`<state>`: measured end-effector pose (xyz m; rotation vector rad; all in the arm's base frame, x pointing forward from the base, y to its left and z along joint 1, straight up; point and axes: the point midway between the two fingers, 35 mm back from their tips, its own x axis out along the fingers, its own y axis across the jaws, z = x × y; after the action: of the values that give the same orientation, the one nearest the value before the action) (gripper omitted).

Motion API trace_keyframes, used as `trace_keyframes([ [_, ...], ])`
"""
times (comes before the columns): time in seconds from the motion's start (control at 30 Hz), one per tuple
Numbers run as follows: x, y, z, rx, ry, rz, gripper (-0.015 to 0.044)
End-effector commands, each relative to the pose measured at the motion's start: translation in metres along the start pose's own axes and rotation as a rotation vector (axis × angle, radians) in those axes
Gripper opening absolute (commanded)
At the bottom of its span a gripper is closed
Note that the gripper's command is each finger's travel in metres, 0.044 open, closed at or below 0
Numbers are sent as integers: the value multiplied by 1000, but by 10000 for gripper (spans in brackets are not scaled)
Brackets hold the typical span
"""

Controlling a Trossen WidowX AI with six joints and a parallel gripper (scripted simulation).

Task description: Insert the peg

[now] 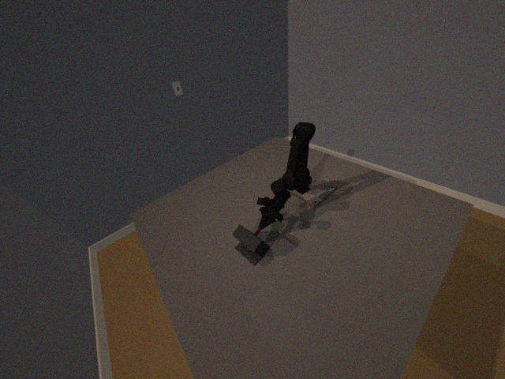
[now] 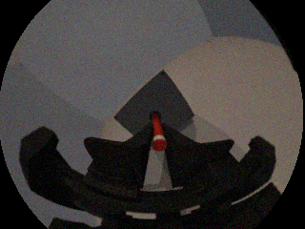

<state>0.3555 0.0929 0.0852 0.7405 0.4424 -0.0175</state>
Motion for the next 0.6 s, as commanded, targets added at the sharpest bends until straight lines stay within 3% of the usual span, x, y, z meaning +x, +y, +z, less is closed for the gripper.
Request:
trace_keyframes([
  [0.0,2,2,1,0,-2,6,0],
  [0.57,8,2,1,0,-2,7,0],
])
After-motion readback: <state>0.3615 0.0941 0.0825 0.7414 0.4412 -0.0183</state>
